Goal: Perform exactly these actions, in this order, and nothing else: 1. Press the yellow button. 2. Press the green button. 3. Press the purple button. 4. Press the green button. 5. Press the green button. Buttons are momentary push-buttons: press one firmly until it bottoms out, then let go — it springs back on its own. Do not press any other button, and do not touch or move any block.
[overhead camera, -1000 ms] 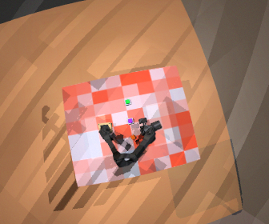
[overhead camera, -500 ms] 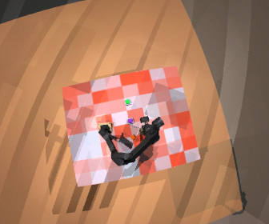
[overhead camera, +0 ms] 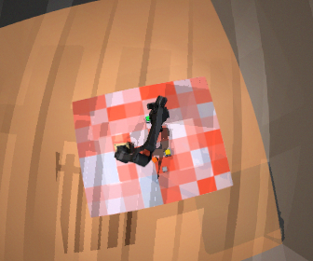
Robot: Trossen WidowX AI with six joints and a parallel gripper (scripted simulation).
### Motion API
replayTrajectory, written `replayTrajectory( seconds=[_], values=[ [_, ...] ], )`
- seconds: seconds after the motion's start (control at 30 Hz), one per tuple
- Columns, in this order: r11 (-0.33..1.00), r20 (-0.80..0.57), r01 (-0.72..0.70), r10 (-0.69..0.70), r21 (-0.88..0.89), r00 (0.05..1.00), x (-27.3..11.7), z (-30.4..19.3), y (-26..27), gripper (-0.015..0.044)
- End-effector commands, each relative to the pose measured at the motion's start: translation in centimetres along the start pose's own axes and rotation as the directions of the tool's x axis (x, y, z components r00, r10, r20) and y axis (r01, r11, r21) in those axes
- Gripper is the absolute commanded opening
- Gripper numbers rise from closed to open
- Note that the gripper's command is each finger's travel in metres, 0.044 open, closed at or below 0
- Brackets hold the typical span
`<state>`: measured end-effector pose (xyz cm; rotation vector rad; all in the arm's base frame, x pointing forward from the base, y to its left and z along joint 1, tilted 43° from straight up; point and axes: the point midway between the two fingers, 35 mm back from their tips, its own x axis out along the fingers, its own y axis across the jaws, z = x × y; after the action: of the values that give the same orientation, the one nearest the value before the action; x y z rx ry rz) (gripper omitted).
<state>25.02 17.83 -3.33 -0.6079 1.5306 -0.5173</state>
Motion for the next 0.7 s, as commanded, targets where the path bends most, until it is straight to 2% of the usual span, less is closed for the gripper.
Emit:
replayTrajectory(
  seconds=[0.0,0.27,0.43,0.67],
  values=[
    [1.0,-0.005,0.015,-0.015,0.009,1.0,0.7,-3.1,4.3,0.002],
    [1.0,-0.005,0.016,-0.016,0.009,1.0,1.0,-3.2,4.5,0.002],
    [1.0,-0.004,0.017,-0.017,0.009,1.0,6.7,-3.2,4.3,0.002],
    [1.0,-0.004,0.018,-0.017,0.01,1.0,7.4,-3.2,4.3,0.002]
  ],
)
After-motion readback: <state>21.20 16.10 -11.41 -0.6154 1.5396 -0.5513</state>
